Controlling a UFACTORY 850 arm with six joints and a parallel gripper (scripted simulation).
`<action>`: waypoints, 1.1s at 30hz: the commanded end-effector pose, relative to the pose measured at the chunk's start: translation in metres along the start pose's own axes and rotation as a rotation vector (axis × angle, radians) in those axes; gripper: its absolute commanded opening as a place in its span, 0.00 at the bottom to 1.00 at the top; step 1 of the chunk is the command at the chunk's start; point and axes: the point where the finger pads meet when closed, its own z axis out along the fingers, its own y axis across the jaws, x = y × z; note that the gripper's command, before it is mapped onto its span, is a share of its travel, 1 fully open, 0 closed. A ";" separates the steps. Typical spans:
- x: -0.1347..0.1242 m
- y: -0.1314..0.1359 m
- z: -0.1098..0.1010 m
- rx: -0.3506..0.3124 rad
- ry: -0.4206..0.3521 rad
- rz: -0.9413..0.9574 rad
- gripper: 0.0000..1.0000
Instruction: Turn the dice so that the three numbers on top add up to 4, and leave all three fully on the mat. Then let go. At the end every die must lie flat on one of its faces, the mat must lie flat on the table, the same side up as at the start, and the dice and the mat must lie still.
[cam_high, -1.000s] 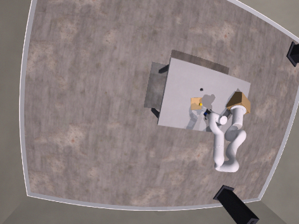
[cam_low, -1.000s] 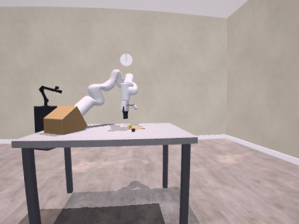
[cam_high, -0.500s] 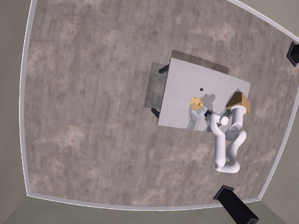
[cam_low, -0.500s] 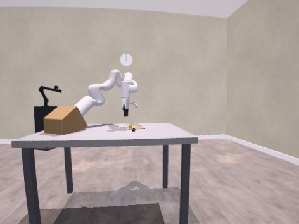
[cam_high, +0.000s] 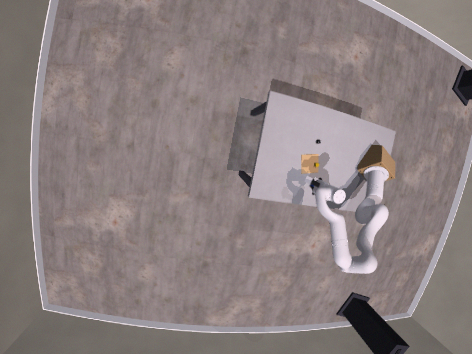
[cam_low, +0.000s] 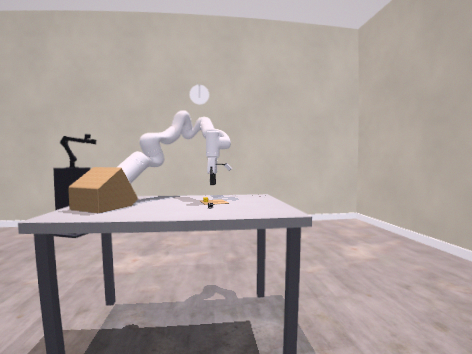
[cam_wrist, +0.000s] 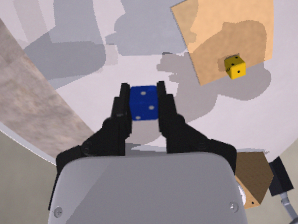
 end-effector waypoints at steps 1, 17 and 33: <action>0.003 -0.002 0.001 0.000 0.022 -0.004 0.21; 0.000 -0.002 0.001 0.000 0.407 -0.004 0.21; -0.003 -0.003 0.002 0.005 0.731 -0.003 0.21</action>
